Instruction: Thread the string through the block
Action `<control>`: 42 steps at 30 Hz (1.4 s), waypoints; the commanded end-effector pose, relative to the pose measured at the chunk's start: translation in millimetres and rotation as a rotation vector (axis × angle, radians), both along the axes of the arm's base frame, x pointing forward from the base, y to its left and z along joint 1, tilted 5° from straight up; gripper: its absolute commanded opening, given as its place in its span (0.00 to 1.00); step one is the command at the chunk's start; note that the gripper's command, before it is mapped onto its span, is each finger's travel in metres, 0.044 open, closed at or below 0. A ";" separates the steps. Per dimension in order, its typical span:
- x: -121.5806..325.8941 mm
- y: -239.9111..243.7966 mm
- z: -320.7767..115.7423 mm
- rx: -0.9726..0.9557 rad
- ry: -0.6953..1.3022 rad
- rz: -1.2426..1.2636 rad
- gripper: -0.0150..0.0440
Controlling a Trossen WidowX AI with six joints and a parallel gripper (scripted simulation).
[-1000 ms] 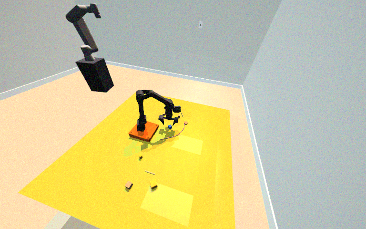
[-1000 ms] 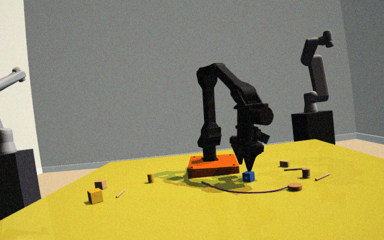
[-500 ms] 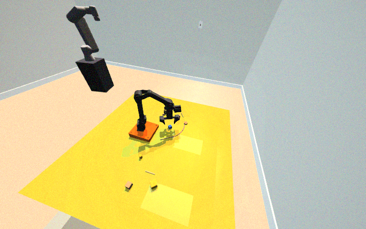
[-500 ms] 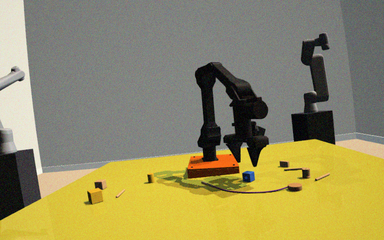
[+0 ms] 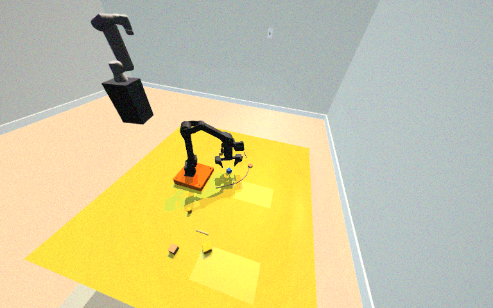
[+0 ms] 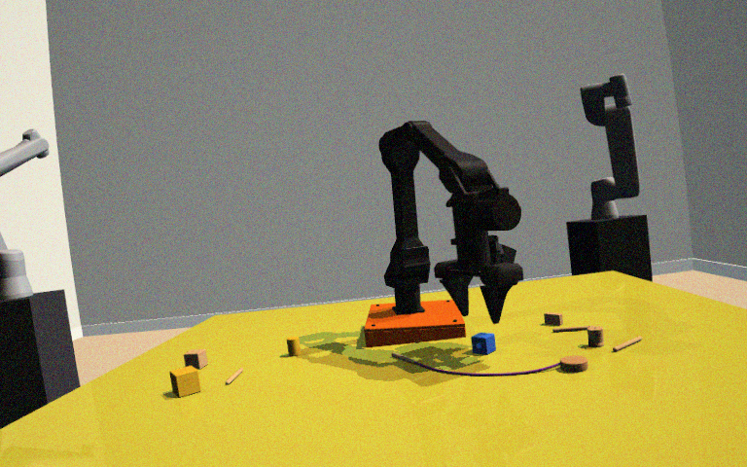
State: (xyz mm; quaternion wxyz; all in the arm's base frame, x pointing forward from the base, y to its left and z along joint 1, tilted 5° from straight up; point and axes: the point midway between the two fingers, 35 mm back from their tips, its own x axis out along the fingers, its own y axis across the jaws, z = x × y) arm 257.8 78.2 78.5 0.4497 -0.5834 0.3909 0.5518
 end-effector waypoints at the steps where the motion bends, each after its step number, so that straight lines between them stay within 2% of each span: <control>1: 0.0 0.0 0.0 0.000 0.000 0.000 0.87; 6: 0.0 0.0 0.0 0.000 0.000 0.000 0.66; 17: 0.0 0.0 0.0 0.000 0.000 0.000 0.66; 26: 0.0 0.0 0.0 0.000 0.000 0.000 0.26; 42: 0.0 0.0 0.0 0.000 0.000 0.000 0.25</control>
